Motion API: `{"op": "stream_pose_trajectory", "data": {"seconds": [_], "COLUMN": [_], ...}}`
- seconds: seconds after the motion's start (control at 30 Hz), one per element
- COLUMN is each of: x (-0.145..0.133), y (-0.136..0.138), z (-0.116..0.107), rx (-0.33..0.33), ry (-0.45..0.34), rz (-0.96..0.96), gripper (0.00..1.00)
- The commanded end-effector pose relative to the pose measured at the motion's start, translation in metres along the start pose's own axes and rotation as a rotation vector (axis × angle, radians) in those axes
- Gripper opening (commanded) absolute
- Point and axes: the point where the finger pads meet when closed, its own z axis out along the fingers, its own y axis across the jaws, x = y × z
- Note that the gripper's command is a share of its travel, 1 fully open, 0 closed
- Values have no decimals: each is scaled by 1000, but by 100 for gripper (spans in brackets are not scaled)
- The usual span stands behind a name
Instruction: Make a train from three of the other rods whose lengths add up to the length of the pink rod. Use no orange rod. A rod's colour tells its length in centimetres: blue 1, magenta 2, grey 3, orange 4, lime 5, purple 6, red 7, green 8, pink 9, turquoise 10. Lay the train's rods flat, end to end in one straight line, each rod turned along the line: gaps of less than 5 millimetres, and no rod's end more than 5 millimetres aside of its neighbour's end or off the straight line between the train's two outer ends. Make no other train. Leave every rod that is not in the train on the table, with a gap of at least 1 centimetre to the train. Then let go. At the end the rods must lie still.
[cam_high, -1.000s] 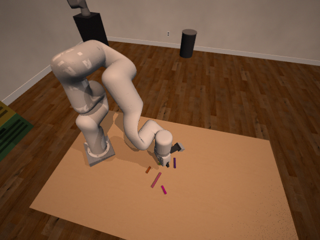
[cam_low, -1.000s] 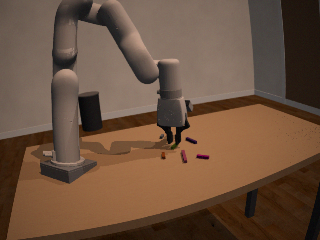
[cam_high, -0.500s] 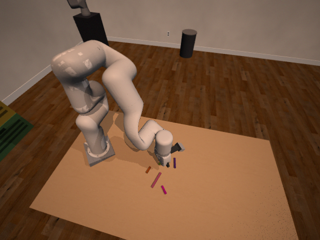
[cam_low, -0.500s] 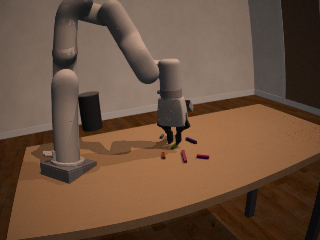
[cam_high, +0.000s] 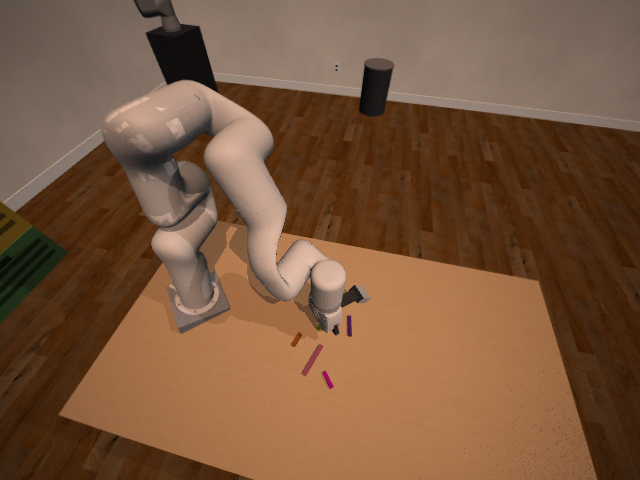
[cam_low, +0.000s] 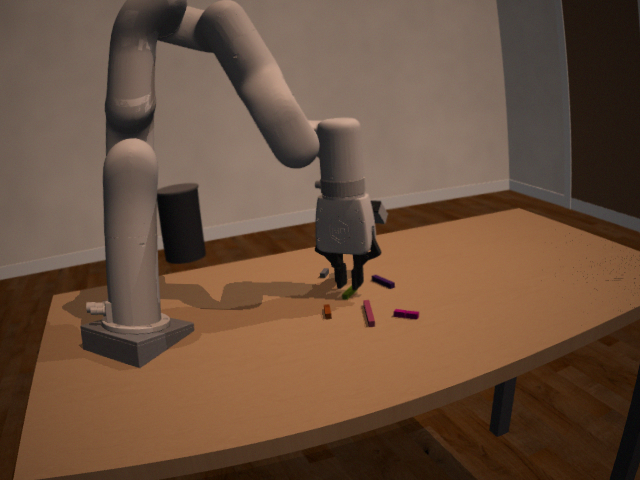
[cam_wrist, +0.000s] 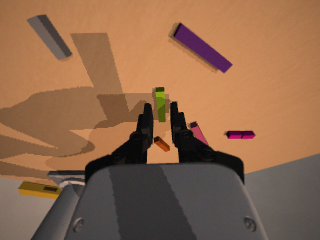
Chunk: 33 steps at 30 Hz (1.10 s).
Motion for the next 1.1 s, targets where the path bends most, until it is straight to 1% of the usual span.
{"op": "stream_pose_trajectory", "data": {"seconds": [0.0, 0.73, 1.07], "x": [1, 1, 1], "y": [1, 1, 1], "z": [-1, -1, 5], "rx": [-3, -3, -3], "ry": [2, 2, 2], "rz": [0, 0, 0], "gripper": [24, 24, 24]}}
